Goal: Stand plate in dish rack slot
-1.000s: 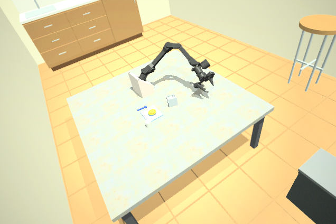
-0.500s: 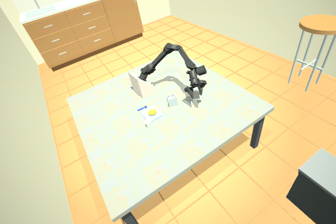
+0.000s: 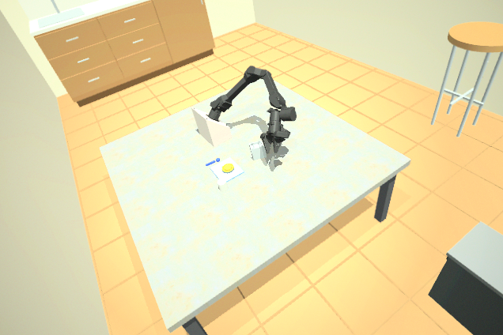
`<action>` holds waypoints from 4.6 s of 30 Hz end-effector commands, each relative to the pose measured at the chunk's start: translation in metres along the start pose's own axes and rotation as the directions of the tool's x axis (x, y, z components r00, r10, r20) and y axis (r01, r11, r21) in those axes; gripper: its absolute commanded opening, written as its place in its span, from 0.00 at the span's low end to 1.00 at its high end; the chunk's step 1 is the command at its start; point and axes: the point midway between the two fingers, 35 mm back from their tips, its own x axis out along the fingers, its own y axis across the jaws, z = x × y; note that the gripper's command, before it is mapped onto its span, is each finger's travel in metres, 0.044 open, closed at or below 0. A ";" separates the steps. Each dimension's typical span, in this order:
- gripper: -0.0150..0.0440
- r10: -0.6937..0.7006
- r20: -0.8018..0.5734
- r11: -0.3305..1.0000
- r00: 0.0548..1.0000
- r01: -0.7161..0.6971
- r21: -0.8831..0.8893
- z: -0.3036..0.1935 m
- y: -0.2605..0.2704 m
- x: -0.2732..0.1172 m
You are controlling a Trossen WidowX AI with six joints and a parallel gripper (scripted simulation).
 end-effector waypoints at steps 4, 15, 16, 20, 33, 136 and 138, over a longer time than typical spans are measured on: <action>0.93 0.158 -0.026 0.975 0.987 -0.152 0.161 -0.051 0.014 0.019; 0.93 0.359 0.005 0.850 0.933 -0.329 0.412 -0.118 0.039 0.028; 0.93 0.375 0.012 0.833 0.927 -0.343 0.435 -0.124 0.042 0.029; 0.93 0.436 0.047 0.756 0.899 -0.394 0.522 -0.145 0.052 0.028; 0.93 0.566 0.225 0.421 0.793 -0.513 0.748 -0.202 0.086 0.019; 0.73 0.561 0.478 -0.023 0.675 -0.565 0.825 -0.151 0.210 0.111; 0.64 0.561 0.478 -0.023 0.676 -0.565 0.825 -0.151 0.209 0.111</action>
